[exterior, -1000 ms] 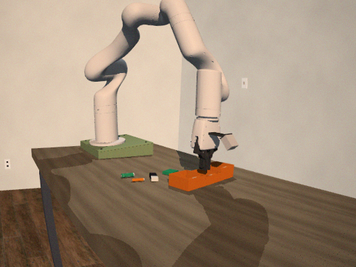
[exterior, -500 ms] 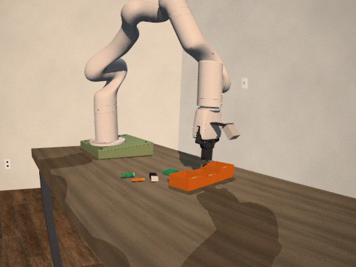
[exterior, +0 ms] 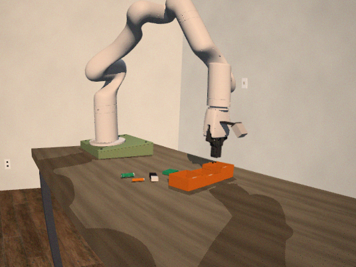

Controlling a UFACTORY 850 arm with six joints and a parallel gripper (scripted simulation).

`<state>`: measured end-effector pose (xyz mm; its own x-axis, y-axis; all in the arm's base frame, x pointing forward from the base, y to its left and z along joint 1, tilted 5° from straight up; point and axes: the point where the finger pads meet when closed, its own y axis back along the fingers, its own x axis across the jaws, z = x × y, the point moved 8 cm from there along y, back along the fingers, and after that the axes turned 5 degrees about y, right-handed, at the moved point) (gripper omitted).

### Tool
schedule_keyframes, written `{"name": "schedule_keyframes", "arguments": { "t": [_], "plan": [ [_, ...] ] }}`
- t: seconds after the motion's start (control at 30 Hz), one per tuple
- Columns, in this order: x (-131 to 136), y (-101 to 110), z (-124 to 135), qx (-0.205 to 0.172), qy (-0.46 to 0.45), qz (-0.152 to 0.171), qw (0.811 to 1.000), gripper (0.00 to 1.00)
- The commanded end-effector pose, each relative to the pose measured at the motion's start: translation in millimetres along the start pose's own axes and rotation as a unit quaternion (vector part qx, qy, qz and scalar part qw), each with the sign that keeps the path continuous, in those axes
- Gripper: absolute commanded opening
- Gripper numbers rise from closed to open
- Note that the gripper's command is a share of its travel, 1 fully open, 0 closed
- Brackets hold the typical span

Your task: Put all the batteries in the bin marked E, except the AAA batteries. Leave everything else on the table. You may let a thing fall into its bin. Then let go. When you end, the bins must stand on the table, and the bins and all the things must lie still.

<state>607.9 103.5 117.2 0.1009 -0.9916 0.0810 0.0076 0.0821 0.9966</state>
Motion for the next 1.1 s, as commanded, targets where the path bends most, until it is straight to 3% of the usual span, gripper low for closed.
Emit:
{"name": "schedule_keyframes", "arguments": {
  "t": [0.0,0.1,0.9,1.07],
  "plan": [
    [-13,1,0,0.001,0.000,0.000,1.000,0.07],
    [-13,1,0,0.001,0.000,0.000,1.000,0.07],
    [-13,-58,0,0.001,0.000,0.000,1.000,0.07],
    [-13,-58,0,0.001,0.000,0.000,1.000,0.07]
  ]
}}
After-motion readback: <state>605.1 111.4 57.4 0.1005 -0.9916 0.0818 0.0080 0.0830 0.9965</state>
